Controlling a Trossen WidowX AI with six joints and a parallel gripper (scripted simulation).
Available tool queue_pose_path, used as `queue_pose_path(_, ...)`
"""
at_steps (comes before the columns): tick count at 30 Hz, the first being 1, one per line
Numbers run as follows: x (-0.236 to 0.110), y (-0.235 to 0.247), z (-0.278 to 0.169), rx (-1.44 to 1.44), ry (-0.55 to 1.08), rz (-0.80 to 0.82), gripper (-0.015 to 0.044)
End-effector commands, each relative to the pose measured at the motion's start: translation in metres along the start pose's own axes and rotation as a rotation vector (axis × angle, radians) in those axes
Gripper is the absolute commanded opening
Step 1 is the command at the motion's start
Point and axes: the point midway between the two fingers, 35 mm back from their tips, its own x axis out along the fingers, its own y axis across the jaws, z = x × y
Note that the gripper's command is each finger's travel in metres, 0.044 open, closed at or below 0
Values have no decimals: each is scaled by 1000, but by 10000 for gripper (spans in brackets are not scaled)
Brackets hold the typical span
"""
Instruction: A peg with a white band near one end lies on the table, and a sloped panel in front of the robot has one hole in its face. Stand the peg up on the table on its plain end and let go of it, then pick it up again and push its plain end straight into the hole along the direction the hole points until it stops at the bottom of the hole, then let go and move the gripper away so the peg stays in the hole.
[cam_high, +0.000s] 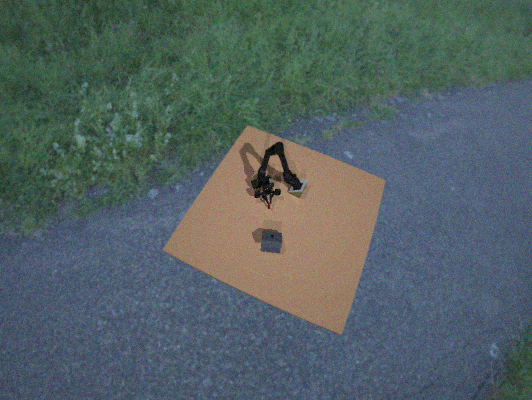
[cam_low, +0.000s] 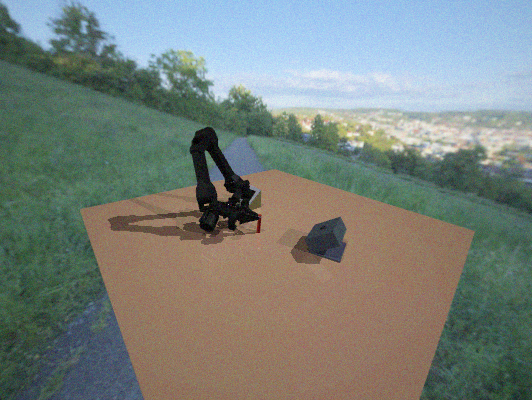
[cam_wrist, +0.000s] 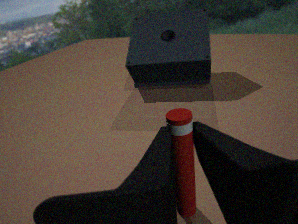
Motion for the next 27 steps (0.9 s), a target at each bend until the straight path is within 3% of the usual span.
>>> queue_pose_path(1,-1,0,-2,0,1,0,49)
queue_pose_path(5,-1,0,-1,0,-1,0,49)
queue_pose_path(8,0,0,0,3,-5,-1,128)
queue_pose_path(27,0,0,0,3,-5,-1,130)
